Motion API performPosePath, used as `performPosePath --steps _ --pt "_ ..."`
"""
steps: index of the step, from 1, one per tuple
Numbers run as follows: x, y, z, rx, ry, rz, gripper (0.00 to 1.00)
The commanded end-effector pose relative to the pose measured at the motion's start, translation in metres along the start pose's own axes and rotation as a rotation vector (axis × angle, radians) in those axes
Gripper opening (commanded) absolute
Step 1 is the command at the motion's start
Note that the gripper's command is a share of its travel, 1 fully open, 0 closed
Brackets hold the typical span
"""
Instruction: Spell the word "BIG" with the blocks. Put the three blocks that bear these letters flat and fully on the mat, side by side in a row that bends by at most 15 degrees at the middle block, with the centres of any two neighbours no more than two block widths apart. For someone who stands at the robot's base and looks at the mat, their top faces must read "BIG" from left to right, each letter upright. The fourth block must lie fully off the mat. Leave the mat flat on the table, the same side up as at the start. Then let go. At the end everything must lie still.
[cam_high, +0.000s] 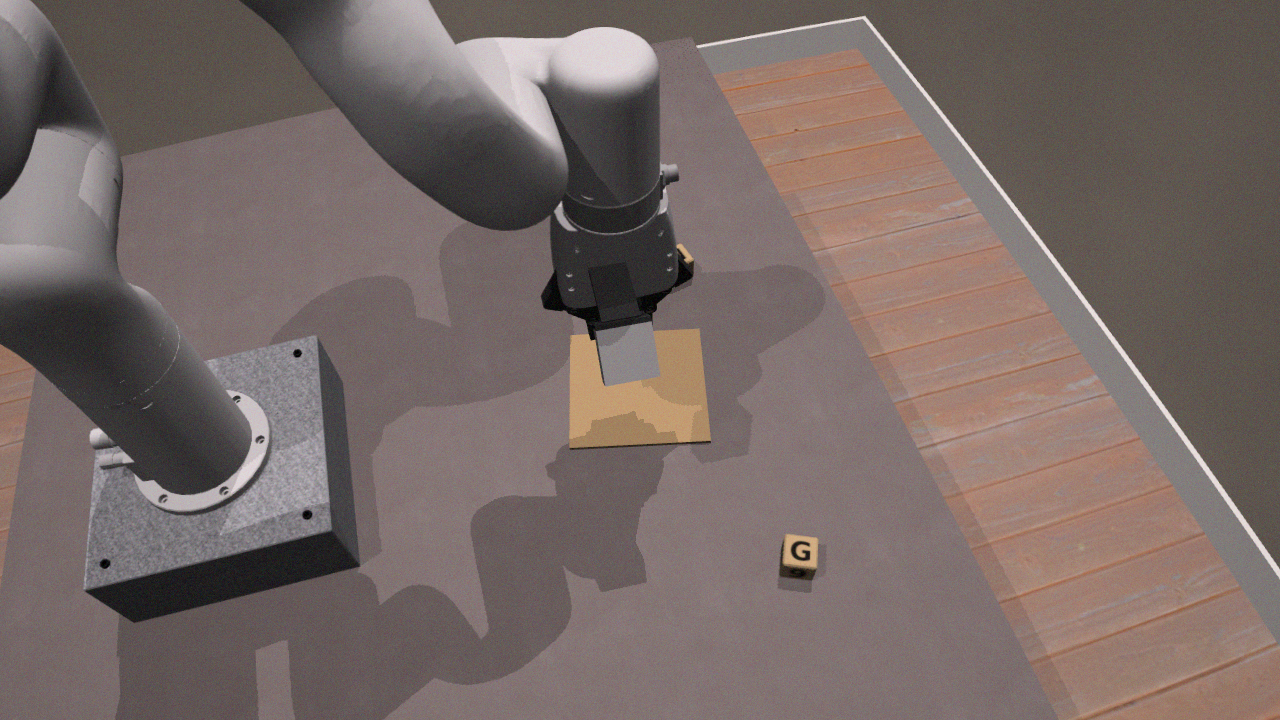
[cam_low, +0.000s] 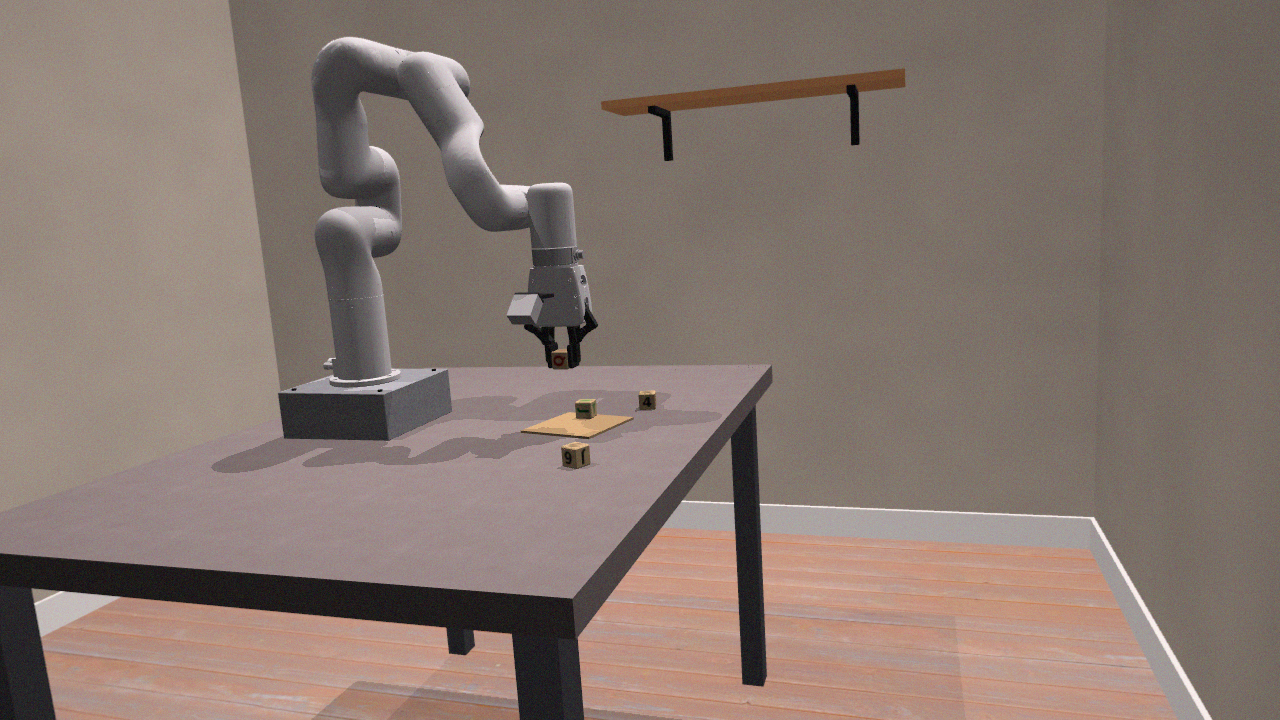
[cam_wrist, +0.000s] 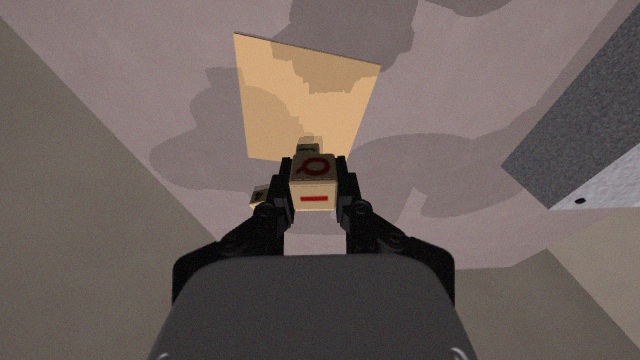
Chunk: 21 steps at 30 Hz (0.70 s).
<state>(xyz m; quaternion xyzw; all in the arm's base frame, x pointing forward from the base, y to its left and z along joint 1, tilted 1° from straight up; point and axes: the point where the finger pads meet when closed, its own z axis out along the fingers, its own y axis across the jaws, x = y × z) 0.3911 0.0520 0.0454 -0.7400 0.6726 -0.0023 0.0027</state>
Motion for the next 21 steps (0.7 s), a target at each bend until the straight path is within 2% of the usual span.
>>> performPosePath --steps 1,5,6,21 --pt "-0.0004 -0.0019 -0.0011 0.003 0.000 0.139 0.27" --pt "-0.0006 -0.0021 -0.0011 0.003 0.000 0.200 0.27" --pt "-0.0008 -0.0025 -0.0012 0.003 -0.001 0.278 0.27" --pt "-0.0019 -0.0042 -0.0013 0.003 -0.001 0.682 0.27"
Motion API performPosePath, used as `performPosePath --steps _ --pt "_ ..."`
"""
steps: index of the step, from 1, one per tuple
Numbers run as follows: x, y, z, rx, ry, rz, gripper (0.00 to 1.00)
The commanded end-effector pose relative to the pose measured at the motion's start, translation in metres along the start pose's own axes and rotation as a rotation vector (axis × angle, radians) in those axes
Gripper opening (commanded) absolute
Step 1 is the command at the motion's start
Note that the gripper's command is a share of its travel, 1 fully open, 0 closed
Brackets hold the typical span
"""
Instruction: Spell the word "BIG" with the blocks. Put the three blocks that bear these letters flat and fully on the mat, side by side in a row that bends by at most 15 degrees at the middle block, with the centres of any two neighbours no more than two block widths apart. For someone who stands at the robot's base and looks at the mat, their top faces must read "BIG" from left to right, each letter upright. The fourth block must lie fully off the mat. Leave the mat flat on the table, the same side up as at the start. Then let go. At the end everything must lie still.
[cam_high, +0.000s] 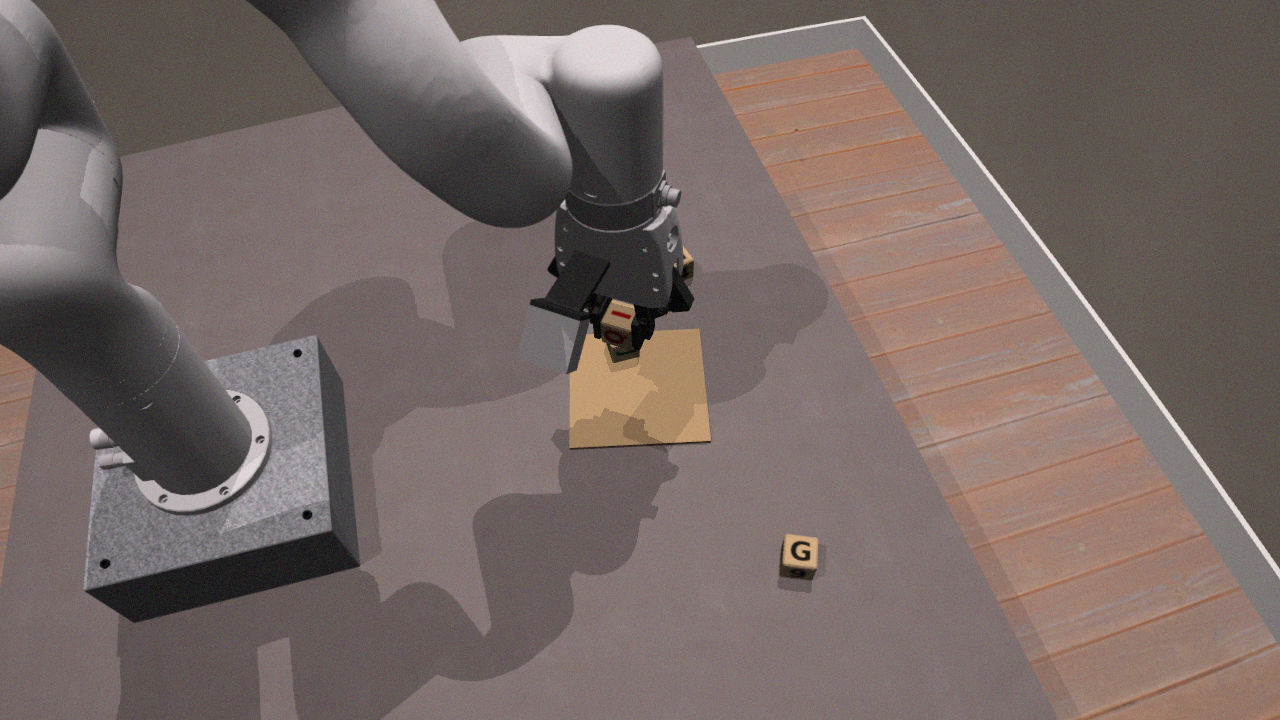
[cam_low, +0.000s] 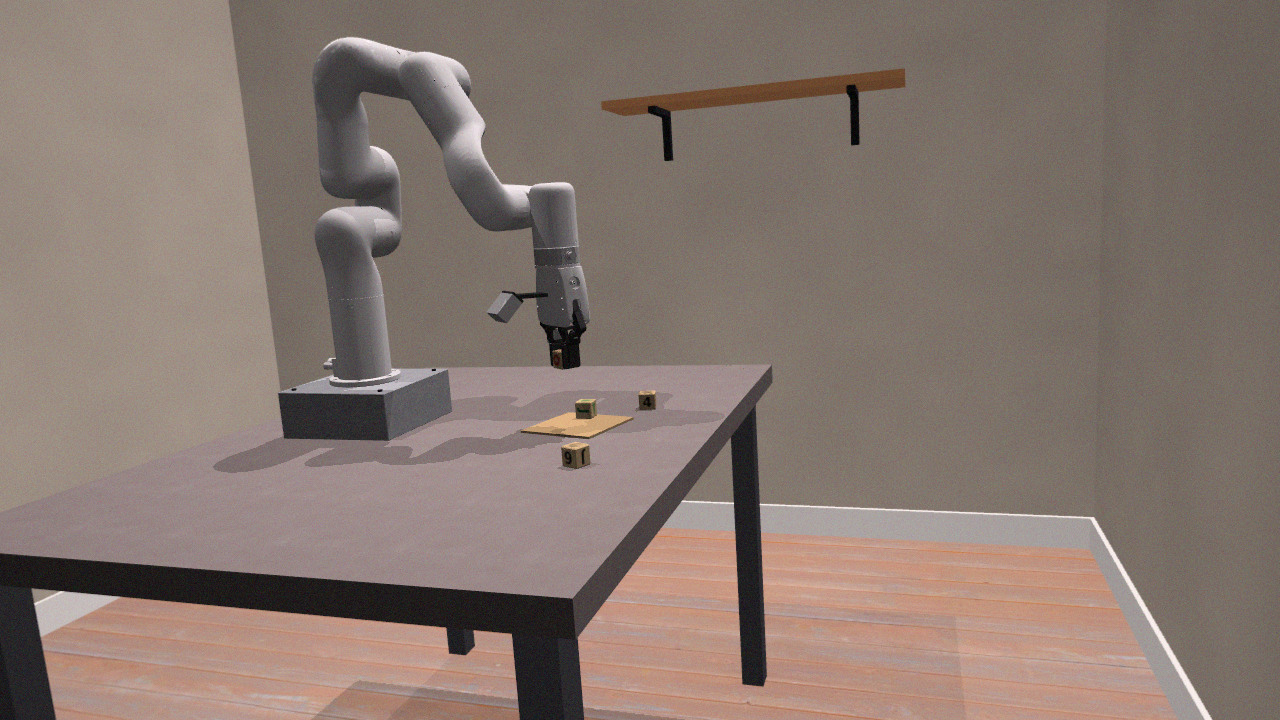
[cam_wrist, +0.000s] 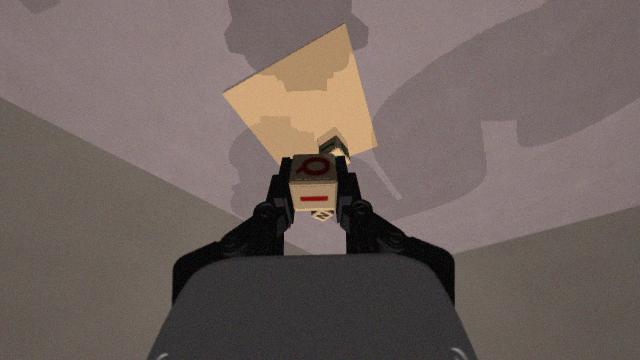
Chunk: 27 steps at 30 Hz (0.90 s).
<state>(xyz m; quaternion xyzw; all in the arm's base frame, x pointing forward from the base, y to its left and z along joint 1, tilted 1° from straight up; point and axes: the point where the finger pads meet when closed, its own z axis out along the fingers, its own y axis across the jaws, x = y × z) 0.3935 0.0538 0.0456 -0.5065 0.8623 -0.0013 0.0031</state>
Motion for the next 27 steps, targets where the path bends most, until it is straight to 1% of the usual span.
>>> performPosePath --steps 1,2,5,16,18,19,22,27 --pt "-0.0011 -0.0011 -0.0011 0.002 -0.002 0.078 0.27" --pt "-0.0015 -0.0013 -0.0011 0.002 -0.002 0.161 0.27" --pt "-0.0018 -0.0014 -0.0012 0.002 -0.002 0.222 0.27" --pt "-0.0034 -0.0021 -0.0013 0.002 -0.002 0.559 0.27" --pt "-0.0034 -0.0021 -0.0013 0.002 -0.002 0.559 0.27" --pt "-0.0038 -0.0023 -0.0013 0.002 -0.002 0.642 0.27" --pt "-0.0040 -0.0024 -0.0013 0.002 -0.003 0.703 0.27" --pt "-0.0048 -0.0027 -0.0014 0.001 -0.003 0.857 0.27"
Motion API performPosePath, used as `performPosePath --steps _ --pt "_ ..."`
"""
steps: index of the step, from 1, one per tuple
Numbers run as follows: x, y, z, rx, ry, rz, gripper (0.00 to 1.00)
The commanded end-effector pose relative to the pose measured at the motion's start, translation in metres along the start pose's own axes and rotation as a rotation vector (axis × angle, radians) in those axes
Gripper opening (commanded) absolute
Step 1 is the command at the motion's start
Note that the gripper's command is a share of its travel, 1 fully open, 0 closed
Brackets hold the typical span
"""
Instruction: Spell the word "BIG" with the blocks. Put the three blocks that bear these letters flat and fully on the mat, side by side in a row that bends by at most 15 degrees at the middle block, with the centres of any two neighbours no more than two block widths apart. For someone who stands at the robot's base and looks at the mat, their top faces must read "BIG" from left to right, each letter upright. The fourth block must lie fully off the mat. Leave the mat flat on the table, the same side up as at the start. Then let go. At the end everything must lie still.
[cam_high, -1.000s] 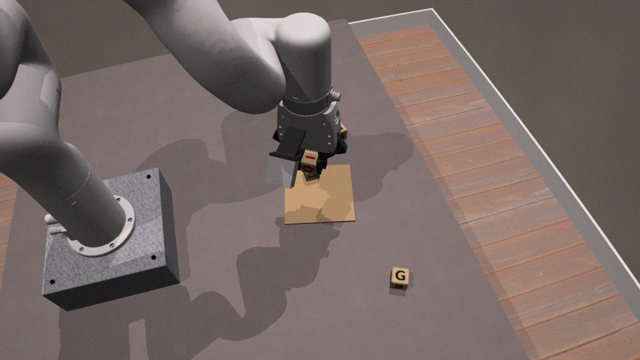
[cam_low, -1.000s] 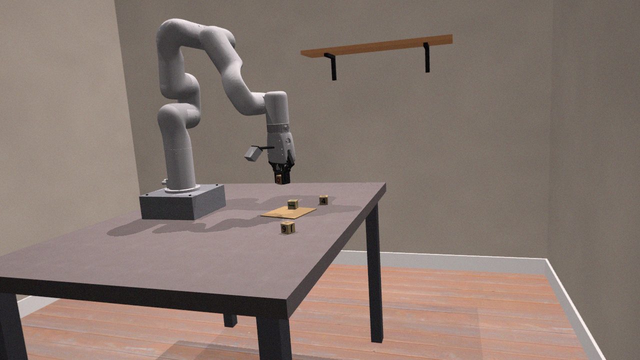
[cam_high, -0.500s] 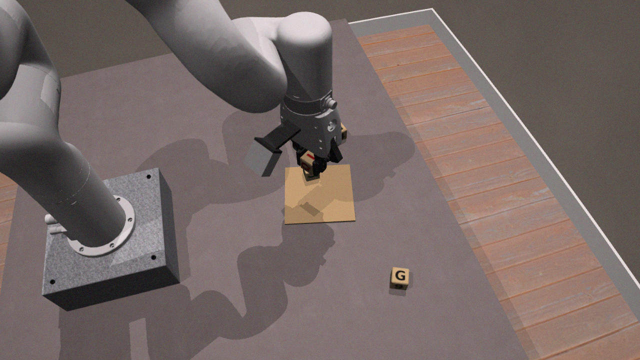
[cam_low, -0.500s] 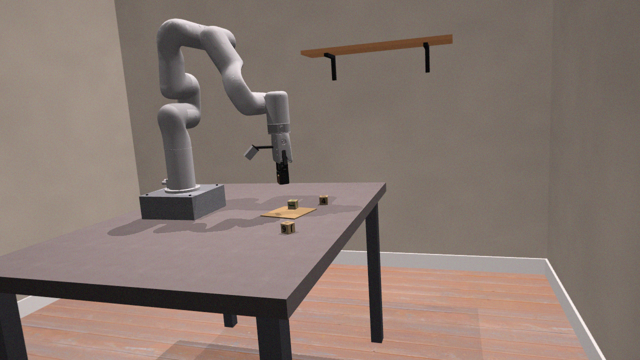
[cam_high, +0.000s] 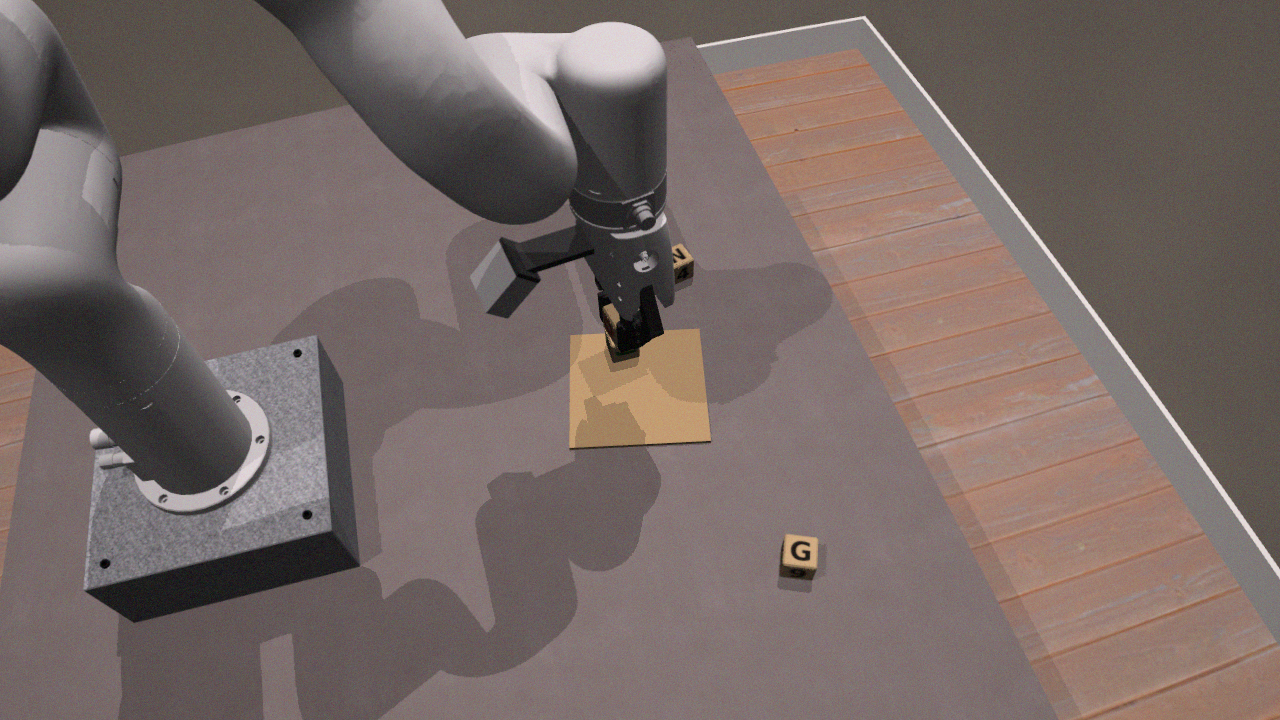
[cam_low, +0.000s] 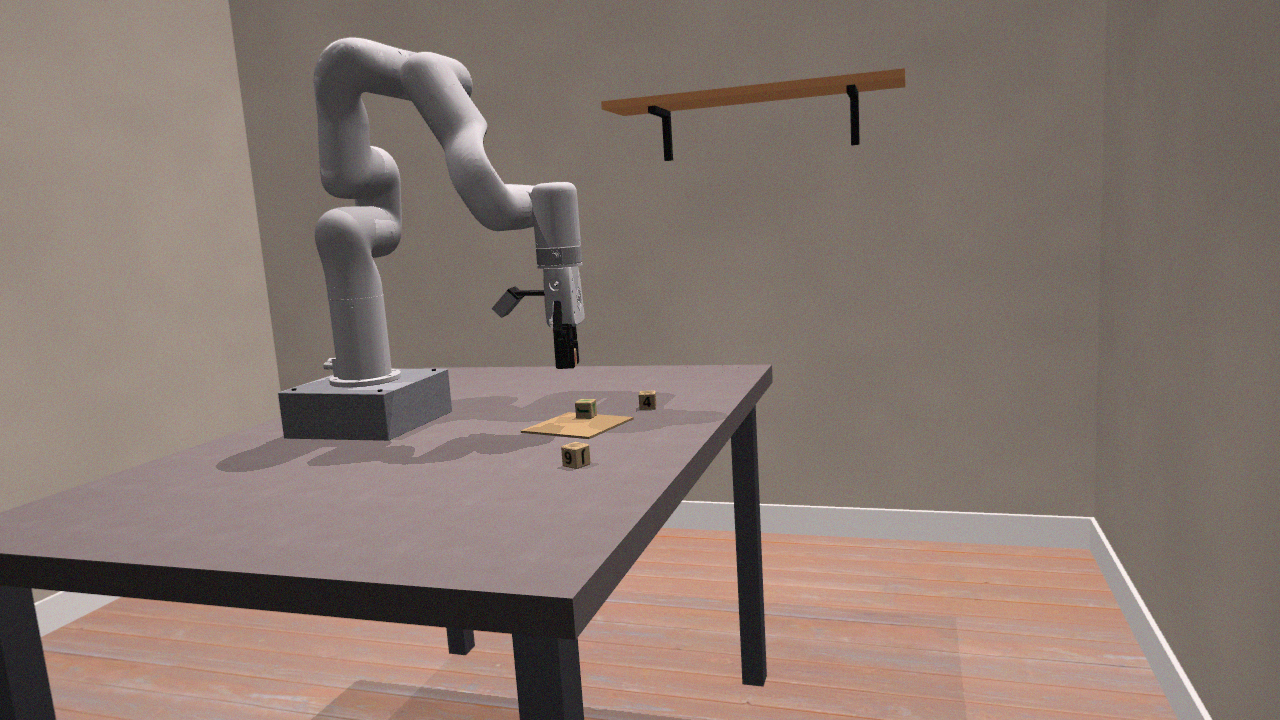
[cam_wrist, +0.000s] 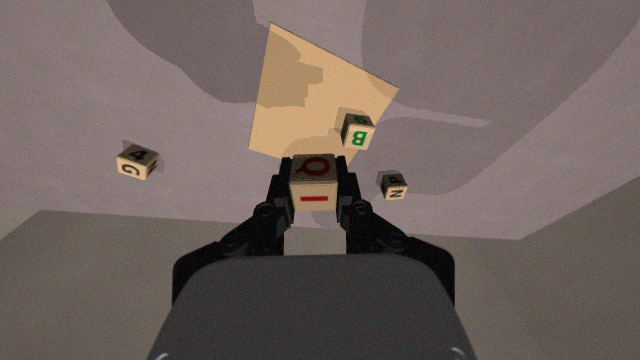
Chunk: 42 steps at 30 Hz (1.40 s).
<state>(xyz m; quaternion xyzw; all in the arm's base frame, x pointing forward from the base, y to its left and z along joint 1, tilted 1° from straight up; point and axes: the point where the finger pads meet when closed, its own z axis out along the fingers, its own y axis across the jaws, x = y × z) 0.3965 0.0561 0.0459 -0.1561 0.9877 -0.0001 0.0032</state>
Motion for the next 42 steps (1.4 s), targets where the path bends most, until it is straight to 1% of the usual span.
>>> performPosePath --steps 1,6,8,9,12,23,25,27,29,40,42 --pt "-0.0019 0.0000 -0.0011 0.000 -0.003 0.139 0.27" --pt "-0.0026 0.0003 -0.0012 0.000 -0.003 0.292 0.27" --pt "-0.0026 0.0003 -0.0012 0.000 -0.003 0.292 0.27" --pt "-0.0030 0.0004 -0.0012 0.000 -0.003 0.370 0.27" --pt "-0.0033 0.0006 -0.0012 0.000 -0.003 0.436 0.27" --pt "-0.0049 0.0012 -0.0014 -0.001 -0.003 0.774 0.27" --pt "-0.0049 0.0012 -0.0014 -0.001 -0.003 0.774 0.27" --pt "-0.0054 0.0013 -0.0014 -0.001 -0.003 0.880 0.27" --pt "-0.0056 0.0014 -0.0014 -0.001 -0.003 0.918 0.27" --pt "-0.0072 0.0020 -0.0015 -0.001 -0.002 1.256 0.27" --pt "-0.0072 0.0020 -0.0015 -0.001 -0.002 1.256 0.27"
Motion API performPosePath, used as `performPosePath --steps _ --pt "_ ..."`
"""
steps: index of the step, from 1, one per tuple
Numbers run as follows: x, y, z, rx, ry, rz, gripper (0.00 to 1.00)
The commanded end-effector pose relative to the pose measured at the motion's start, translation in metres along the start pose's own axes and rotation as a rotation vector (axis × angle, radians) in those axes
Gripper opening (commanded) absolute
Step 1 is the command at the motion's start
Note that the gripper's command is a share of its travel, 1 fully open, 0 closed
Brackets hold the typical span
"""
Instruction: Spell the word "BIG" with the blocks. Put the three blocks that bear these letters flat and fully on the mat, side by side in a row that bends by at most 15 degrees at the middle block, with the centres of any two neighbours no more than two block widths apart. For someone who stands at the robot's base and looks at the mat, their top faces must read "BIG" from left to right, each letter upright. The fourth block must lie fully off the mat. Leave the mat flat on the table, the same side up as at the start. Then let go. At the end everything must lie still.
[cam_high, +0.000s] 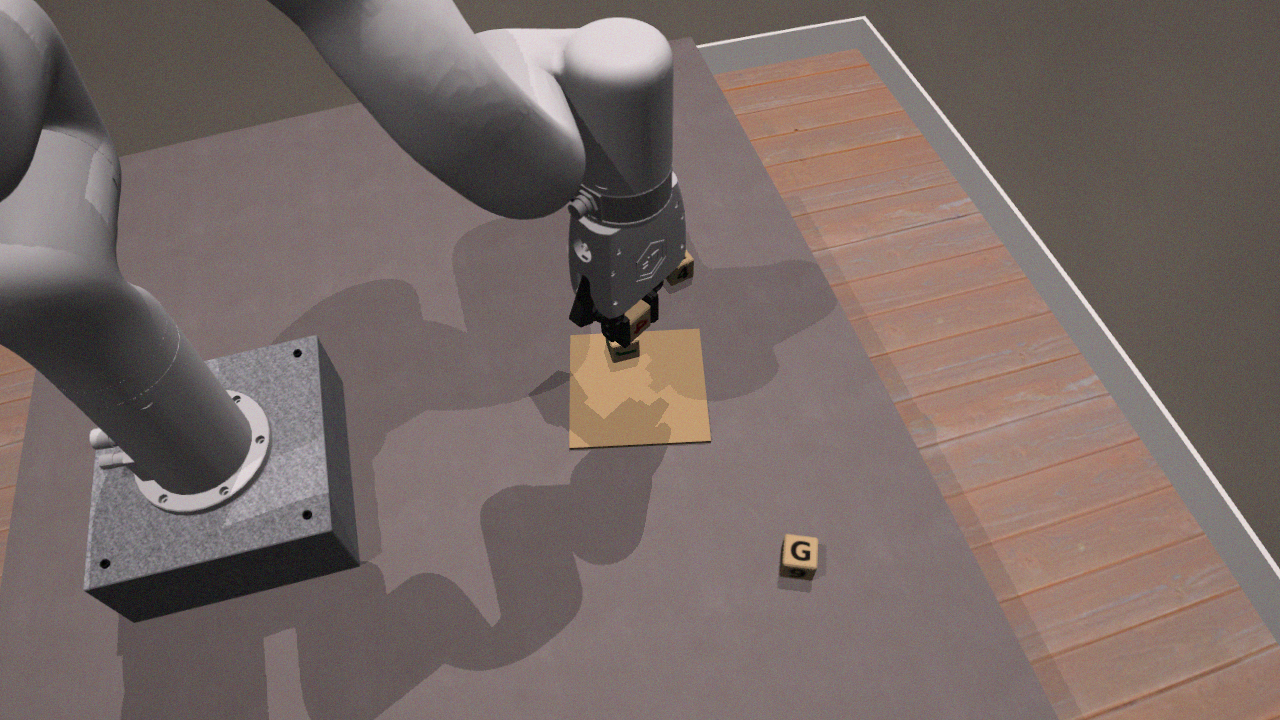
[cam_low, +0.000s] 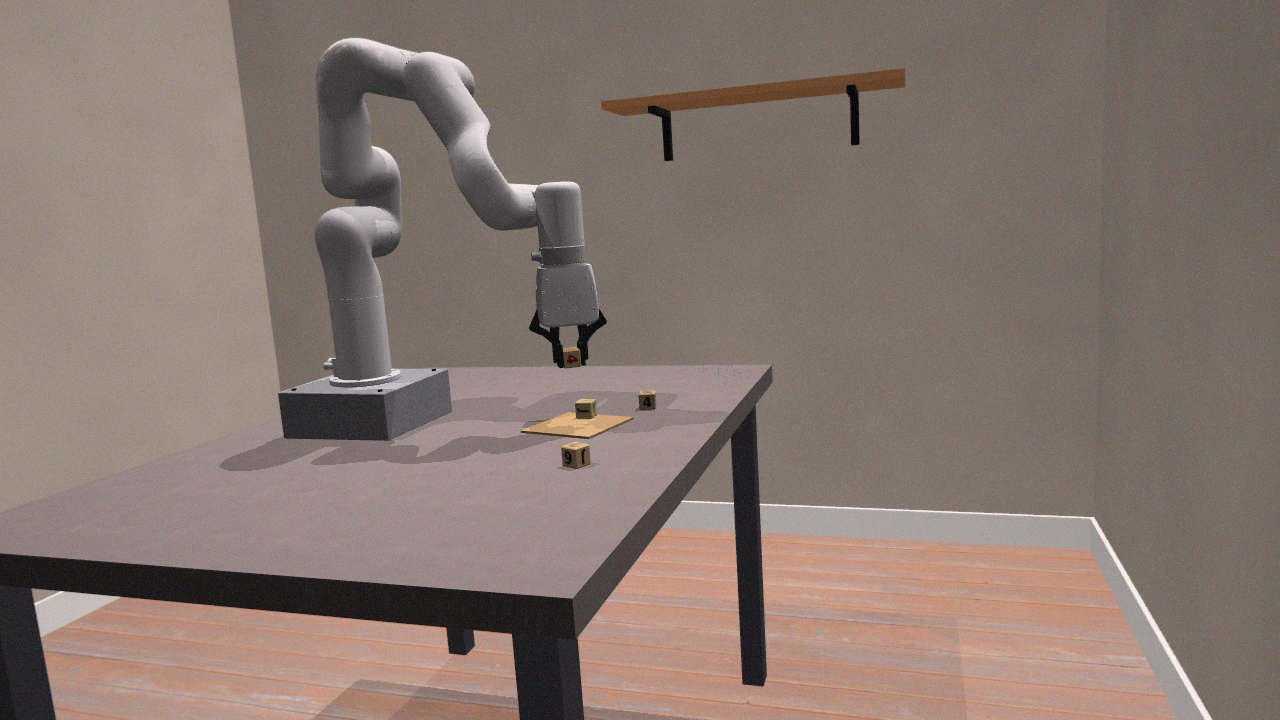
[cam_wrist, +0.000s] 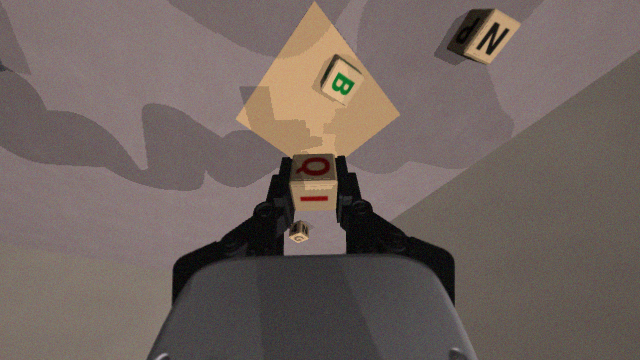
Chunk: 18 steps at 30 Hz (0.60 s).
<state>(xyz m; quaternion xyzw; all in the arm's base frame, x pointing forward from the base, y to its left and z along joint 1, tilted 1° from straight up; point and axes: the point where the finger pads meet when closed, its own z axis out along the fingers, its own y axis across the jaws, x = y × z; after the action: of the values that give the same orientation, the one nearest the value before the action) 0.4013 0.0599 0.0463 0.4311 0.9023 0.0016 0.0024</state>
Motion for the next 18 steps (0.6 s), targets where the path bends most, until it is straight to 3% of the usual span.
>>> performPosePath --steps 1,11,18 --pt "-0.0006 0.0016 -0.0011 -0.003 -0.001 0.097 0.27" --pt "-0.0006 0.0031 -0.0012 -0.003 -0.001 0.400 0.27" --pt "-0.0006 0.0035 -0.0013 -0.003 -0.001 0.487 0.27"
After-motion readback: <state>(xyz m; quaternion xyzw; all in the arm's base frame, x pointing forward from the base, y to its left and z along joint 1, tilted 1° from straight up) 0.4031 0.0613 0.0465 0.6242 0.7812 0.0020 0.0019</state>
